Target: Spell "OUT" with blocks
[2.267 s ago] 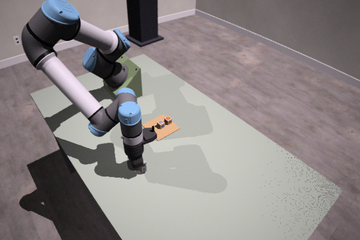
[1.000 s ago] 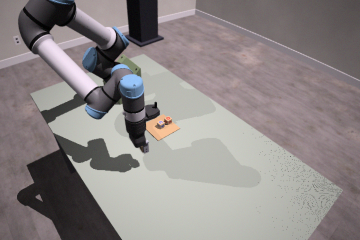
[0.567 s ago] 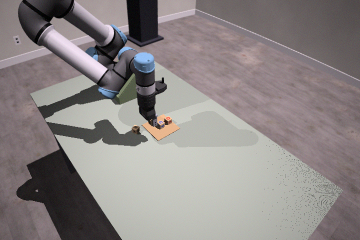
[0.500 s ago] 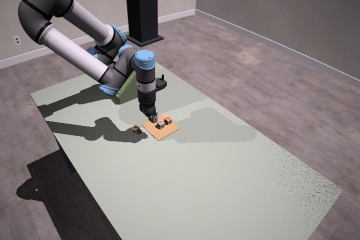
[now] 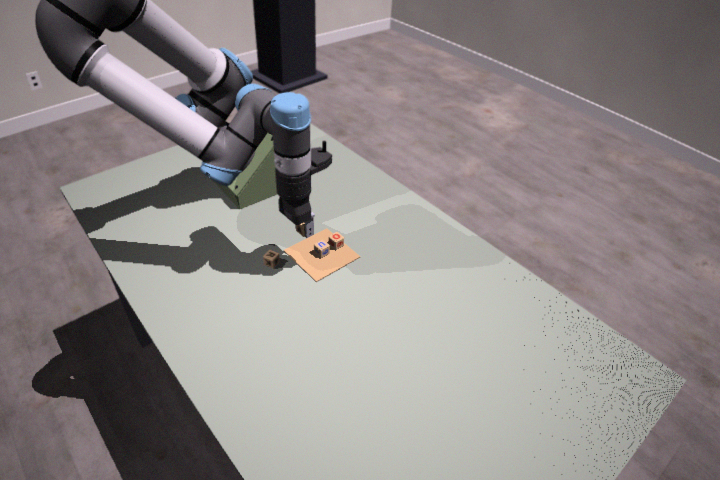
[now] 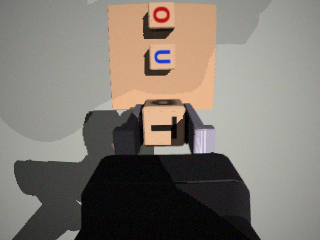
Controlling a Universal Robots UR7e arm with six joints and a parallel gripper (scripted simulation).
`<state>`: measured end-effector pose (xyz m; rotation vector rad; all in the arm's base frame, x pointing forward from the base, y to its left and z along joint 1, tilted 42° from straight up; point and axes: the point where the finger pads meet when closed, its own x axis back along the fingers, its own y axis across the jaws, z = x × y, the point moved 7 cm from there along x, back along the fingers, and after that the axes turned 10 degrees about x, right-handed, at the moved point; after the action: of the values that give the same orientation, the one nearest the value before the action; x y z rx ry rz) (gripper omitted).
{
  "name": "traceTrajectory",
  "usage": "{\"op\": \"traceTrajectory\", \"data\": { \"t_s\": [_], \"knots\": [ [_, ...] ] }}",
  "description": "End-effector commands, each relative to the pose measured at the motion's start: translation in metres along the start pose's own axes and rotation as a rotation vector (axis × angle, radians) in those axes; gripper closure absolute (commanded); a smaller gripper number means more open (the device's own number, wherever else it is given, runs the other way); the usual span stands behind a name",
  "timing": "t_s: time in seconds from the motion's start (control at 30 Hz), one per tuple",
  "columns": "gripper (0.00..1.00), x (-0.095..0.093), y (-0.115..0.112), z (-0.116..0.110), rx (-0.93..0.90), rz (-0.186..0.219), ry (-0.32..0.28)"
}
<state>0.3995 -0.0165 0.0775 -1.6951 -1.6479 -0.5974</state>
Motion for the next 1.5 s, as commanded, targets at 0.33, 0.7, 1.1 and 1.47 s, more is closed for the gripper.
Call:
{"op": "traceTrajectory", "data": {
  "t_s": [0.33, 0.7, 1.1, 1.47],
  "knots": [
    [0.43, -0.005, 0.0, 0.002, 0.001, -0.002, 0.005],
    [0.43, -0.034, 0.0, 0.002, 0.001, -0.002, 0.005],
    [0.43, -0.083, 0.001, 0.002, 0.001, -0.002, 0.005],
    [0.43, -0.095, 0.001, 0.002, 0.001, -0.002, 0.005]
  ]
}}
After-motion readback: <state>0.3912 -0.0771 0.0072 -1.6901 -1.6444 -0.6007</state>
